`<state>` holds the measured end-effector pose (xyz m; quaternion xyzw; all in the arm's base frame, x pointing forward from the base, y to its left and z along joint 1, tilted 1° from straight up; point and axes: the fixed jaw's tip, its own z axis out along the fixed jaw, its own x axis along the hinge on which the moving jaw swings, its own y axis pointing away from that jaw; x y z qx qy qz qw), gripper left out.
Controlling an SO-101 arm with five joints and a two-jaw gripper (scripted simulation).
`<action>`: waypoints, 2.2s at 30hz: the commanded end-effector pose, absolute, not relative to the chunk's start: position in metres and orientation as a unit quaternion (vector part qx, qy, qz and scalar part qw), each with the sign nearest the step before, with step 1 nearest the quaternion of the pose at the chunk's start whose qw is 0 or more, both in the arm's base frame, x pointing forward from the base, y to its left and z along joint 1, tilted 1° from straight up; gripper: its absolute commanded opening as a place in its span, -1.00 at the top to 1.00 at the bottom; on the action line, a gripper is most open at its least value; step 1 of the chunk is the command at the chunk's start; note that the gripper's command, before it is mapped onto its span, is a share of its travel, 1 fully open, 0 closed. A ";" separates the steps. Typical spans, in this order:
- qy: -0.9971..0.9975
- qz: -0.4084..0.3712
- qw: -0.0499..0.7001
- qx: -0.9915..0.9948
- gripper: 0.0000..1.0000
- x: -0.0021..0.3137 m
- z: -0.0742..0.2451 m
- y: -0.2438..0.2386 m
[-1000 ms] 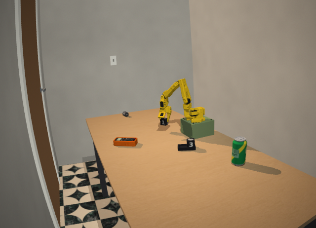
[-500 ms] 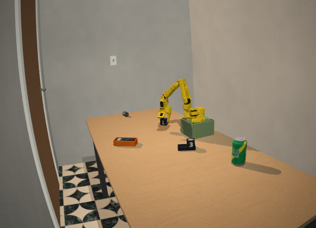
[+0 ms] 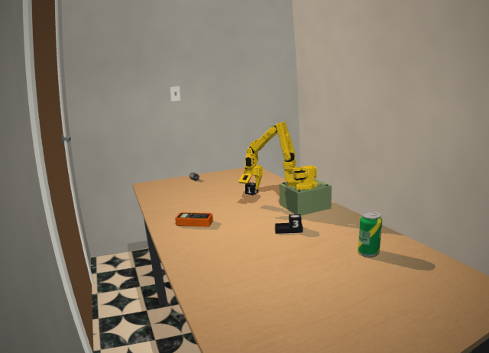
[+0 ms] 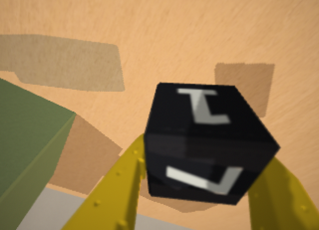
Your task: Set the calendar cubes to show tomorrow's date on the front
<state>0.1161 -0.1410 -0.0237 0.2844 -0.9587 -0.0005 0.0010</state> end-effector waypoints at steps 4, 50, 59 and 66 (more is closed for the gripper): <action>-0.972 -0.002 0.001 0.233 1.00 0.128 -0.023 -0.135; -0.950 0.000 0.000 -0.311 1.00 0.214 -0.028 -0.046; -0.911 0.000 -0.001 -0.412 1.00 0.224 -0.029 -0.024; -0.886 -0.001 -0.001 -0.464 1.00 0.228 -0.030 -0.011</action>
